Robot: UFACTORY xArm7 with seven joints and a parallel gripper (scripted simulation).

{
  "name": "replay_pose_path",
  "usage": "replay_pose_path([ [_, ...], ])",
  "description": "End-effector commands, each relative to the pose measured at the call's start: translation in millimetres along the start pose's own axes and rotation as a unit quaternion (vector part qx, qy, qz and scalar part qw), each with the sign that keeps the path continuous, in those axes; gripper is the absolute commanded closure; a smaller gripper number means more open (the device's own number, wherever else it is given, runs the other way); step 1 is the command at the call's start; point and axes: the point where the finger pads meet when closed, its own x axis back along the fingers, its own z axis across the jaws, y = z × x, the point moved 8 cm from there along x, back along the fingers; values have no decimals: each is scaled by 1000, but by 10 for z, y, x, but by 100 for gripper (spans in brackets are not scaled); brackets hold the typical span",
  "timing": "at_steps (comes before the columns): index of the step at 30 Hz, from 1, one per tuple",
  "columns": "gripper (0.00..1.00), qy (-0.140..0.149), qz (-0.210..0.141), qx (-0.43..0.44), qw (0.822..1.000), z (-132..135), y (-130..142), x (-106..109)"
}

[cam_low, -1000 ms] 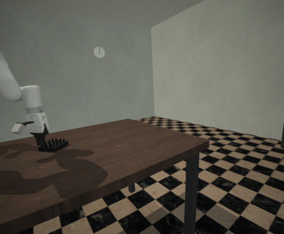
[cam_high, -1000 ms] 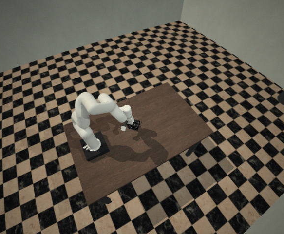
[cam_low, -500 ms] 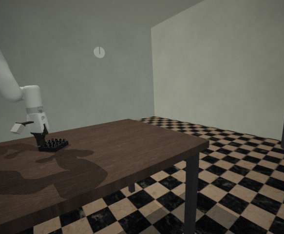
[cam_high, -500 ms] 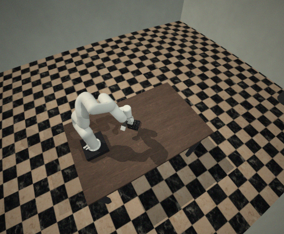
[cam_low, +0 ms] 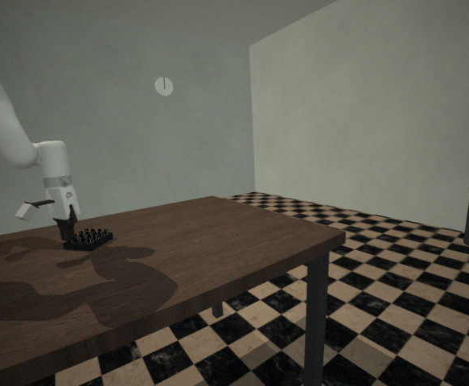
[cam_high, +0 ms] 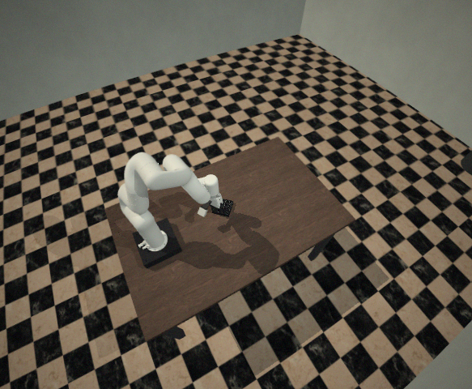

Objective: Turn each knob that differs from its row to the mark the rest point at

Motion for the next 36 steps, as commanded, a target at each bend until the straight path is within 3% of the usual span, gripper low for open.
replay_pose_path([
  [1, 92, -2, -1, -34, 999, -3, 12, 10],
  [11, 92, -2, -1, -123, 992, -3, 12, 10],
  [24, 92, -1, -1, -264, 965, -2, 12, 10],
  [36, 92, -1, -2, -412, 911, -2, 12, 10],
])
